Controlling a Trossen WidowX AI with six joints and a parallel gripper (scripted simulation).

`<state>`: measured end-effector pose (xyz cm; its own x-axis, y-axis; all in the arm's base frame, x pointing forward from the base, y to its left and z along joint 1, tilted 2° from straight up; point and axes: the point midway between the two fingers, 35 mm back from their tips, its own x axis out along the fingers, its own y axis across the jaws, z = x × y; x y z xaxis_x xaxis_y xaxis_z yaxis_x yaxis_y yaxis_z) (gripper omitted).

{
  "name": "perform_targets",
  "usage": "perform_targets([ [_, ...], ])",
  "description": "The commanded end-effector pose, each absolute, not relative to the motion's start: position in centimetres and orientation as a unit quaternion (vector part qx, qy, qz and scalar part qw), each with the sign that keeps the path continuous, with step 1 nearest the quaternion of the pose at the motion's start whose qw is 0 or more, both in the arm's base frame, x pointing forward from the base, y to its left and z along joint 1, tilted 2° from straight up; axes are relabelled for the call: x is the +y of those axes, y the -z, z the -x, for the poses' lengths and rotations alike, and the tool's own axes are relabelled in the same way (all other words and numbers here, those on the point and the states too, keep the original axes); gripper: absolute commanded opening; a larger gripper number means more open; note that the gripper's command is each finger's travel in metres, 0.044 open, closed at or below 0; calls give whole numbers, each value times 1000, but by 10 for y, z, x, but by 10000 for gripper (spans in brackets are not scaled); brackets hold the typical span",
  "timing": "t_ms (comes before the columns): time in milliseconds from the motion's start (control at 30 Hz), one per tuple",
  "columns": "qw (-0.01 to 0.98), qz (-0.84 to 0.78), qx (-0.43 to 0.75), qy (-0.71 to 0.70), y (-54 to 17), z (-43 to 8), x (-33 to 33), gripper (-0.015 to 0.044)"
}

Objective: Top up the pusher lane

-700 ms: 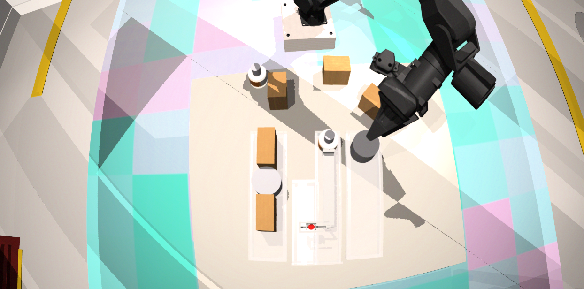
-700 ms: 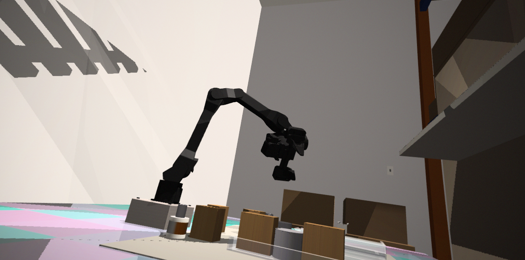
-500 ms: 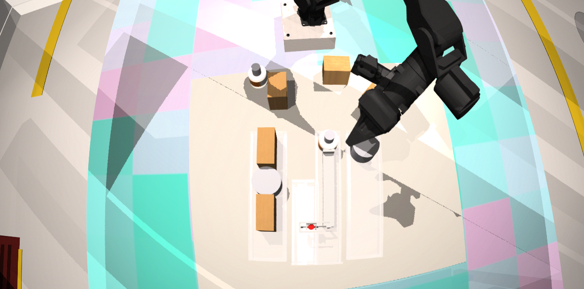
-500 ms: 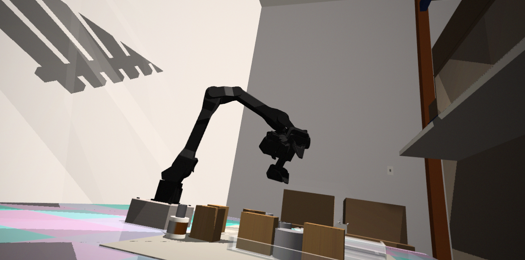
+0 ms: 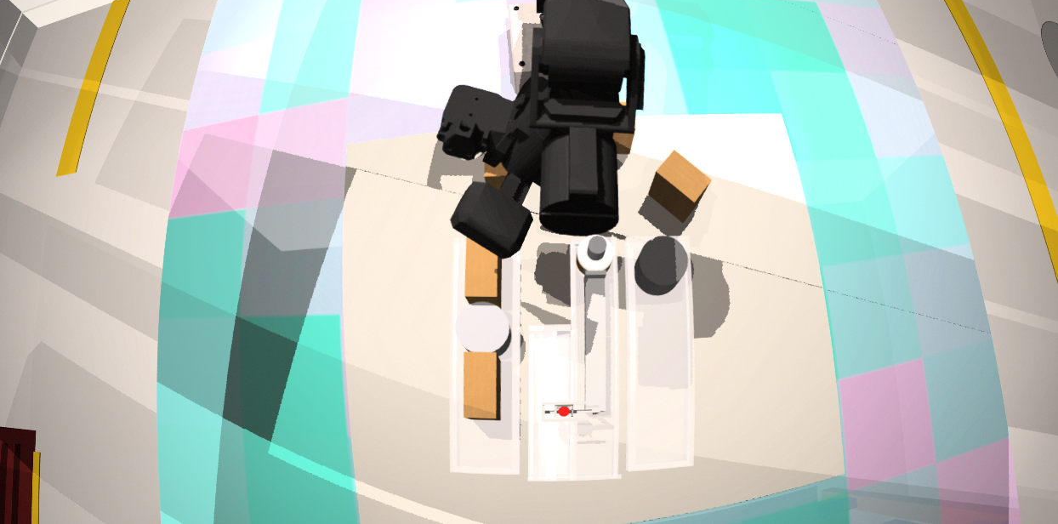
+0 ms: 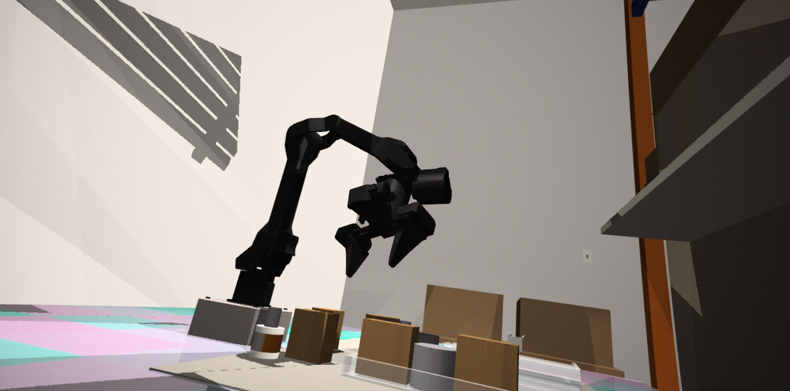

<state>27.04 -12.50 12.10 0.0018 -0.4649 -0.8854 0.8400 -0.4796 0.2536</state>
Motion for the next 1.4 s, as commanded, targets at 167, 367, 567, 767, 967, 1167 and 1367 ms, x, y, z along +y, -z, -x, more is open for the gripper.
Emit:
perform_targets([
  [167, 466, -513, 427, 581, -90, -169, -164, 440],
  [367, 485, -528, 477, 509, -82, -137, -161, 440],
  [567, 485, -528, 477, 509, -82, -137, -161, 440],
  [767, 485, -528, 477, 509, -74, -137, -160, 440],
  [967, 485, -528, 477, 509, -52, -137, -160, 440],
  [1167, 485, -528, 477, 509, -36, -137, -159, 440],
  [1367, 485, -528, 477, 509, -31, -137, -159, 440],
])
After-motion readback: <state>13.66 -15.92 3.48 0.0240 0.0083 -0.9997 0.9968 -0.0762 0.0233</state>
